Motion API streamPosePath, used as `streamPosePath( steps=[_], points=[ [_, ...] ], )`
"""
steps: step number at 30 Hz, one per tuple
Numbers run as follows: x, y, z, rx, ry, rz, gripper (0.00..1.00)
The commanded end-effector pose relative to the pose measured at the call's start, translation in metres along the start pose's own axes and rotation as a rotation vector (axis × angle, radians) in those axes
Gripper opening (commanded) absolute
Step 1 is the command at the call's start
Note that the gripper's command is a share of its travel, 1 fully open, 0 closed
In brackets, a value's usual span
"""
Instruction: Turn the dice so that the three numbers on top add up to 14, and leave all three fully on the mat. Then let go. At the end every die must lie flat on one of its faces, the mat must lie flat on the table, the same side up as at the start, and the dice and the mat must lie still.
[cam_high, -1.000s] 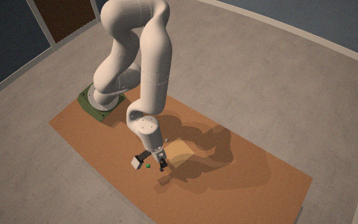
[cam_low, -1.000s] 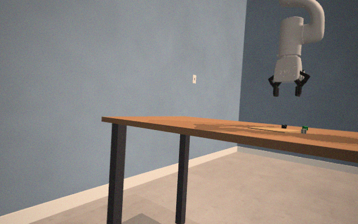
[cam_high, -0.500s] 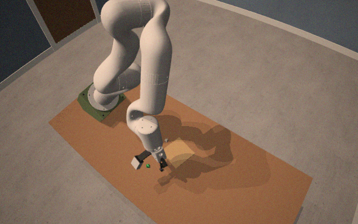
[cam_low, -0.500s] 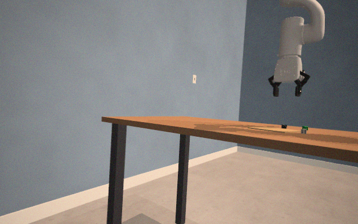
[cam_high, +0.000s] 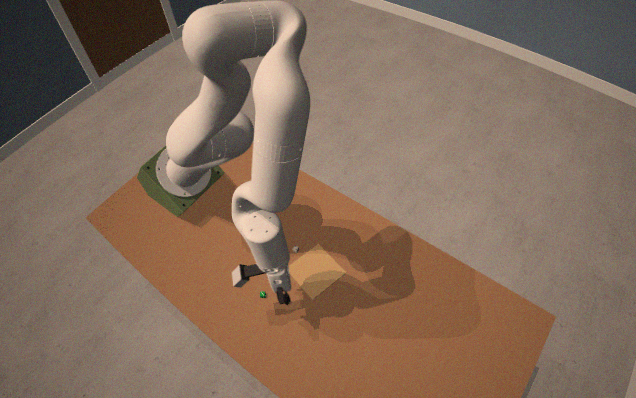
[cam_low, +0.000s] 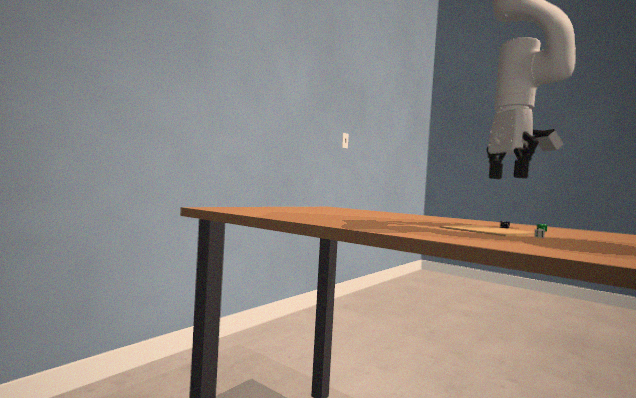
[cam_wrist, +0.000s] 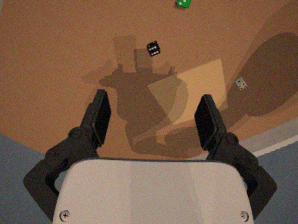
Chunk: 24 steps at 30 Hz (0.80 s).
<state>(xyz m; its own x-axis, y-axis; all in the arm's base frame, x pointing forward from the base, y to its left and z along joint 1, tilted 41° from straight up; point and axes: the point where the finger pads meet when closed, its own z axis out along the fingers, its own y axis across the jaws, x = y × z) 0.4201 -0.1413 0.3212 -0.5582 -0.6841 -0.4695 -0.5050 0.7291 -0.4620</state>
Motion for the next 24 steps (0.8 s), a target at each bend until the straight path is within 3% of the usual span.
streamPosePath(
  steps=[1,24],
  points=[
    [0.000,0.000,0.006,-0.003,0.004,0.166,1.00],
    [0.005,0.001,0.039,0.009,0.015,1.073,1.00]
  ],
)
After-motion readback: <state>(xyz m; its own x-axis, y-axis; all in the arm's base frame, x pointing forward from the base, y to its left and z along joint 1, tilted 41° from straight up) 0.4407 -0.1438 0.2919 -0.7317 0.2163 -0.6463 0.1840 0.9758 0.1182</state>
